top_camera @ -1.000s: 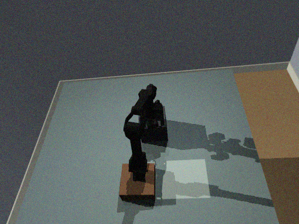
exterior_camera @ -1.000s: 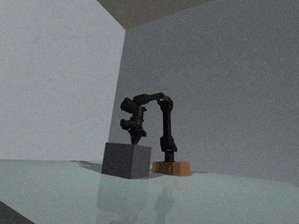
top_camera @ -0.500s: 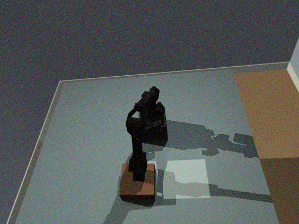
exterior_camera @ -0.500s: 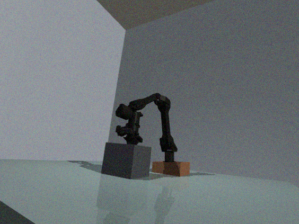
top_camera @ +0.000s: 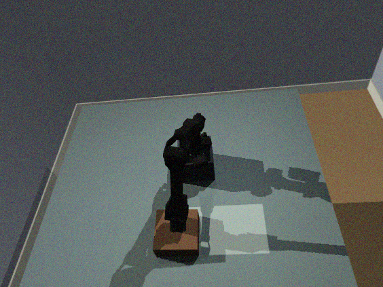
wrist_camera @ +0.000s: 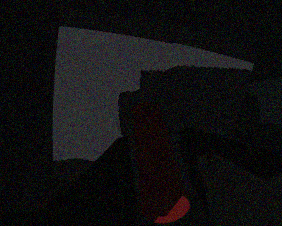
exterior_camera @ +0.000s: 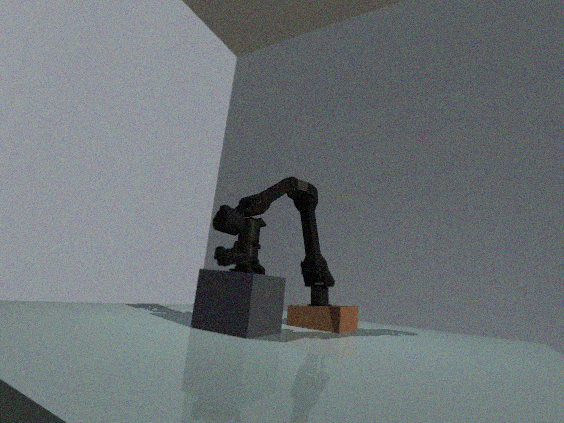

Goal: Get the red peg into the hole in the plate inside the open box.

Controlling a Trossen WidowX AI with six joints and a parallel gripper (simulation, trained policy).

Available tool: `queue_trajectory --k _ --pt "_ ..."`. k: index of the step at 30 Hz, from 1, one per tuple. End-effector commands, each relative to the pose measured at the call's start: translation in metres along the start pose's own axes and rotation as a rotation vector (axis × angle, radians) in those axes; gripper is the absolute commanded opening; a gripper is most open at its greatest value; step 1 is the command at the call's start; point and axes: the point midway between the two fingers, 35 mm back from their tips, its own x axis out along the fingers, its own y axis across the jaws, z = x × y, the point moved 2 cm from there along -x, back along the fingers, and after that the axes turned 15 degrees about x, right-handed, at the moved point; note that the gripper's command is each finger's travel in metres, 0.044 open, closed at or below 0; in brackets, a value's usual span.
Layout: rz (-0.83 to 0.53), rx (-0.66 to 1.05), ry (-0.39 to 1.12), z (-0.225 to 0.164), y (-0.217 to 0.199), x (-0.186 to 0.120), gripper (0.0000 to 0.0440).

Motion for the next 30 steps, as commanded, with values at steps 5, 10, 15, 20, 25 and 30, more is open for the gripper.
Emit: queue_trajectory --k 5,10,15,20,25,30 --pt "-0.032 0.003 0.061 0.002 -0.001 0.004 0.0122" --pt "-0.025 0.016 0.104 0.005 0.003 -0.004 0.0162" --pt "-0.002 0.031 0.147 0.009 0.008 -0.017 0.0189" --pt "0.032 0.041 0.188 0.013 0.013 -0.030 0.0204" --pt "0.074 0.045 0.220 0.018 0.020 -0.044 0.0219" --pt "0.117 0.046 0.244 0.023 0.026 -0.057 0.0232"
